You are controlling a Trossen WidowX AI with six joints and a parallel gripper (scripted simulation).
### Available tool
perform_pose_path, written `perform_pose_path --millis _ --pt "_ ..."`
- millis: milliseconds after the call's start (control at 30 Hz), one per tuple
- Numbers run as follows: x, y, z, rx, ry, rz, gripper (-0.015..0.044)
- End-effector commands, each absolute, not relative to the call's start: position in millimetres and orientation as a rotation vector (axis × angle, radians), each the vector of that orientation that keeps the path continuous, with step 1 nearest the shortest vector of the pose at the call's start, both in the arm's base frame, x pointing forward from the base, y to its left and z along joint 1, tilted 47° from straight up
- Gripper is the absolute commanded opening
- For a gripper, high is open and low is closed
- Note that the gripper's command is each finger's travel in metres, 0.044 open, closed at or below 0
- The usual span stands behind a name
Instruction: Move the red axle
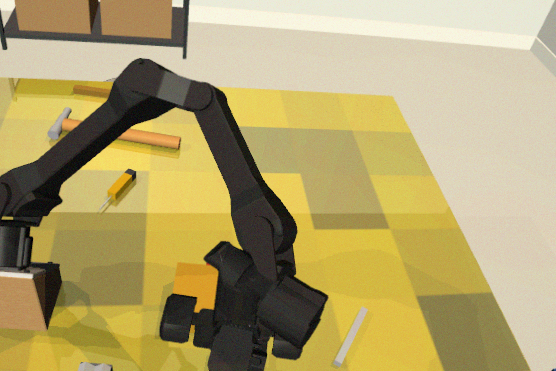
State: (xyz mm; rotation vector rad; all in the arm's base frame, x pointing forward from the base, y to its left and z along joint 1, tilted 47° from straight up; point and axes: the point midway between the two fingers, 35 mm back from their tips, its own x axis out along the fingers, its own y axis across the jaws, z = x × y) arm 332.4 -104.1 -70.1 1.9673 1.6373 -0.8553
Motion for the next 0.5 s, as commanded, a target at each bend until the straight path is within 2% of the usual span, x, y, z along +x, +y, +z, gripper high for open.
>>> perform_pose_path --millis 0,467 --pt "332.7 -98.1 -76.0 1.974 1.642 -0.858 0.0000" --pt "334.9 -81.6 -91.5 1.975 1.643 -0.856 0.0000"
